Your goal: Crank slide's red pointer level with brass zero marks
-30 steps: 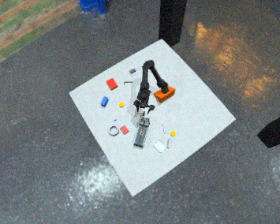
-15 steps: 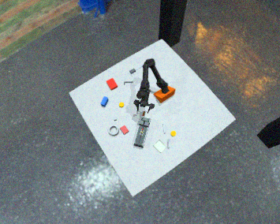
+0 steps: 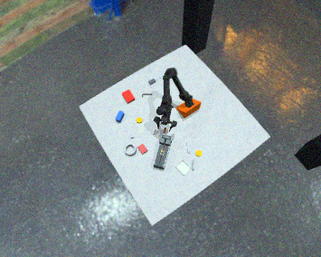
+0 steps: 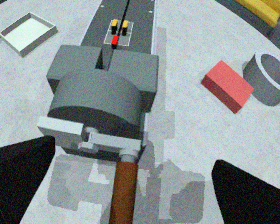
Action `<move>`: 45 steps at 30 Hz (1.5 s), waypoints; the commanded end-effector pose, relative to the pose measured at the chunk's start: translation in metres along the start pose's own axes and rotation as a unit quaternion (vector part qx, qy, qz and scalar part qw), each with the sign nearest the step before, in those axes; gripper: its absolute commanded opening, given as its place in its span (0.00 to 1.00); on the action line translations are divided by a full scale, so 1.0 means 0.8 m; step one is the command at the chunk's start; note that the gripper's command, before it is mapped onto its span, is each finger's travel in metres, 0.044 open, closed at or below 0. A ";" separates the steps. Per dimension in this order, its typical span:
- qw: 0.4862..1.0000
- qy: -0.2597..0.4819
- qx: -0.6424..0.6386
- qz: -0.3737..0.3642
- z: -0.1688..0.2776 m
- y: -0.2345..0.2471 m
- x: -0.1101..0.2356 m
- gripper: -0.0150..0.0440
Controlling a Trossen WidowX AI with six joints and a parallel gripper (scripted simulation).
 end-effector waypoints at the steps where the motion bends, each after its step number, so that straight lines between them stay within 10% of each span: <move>1: 1.000 0.005 0.004 -0.004 0.009 0.002 -0.008 1.00; 38: 1.000 0.006 0.005 -0.003 0.058 -0.003 -0.055 1.00; 45: 1.000 0.006 0.005 -0.003 0.058 -0.003 -0.055 0.69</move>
Point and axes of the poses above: the point midway between the two fingers, 35 mm back from their tips, its own x axis back along the fingers, its own y axis across the jaws, z = x × y, the point moved 7 cm from there along x, back along the fingers, and after that the axes turned 5 degrees about -x, right-handed, at the moved point
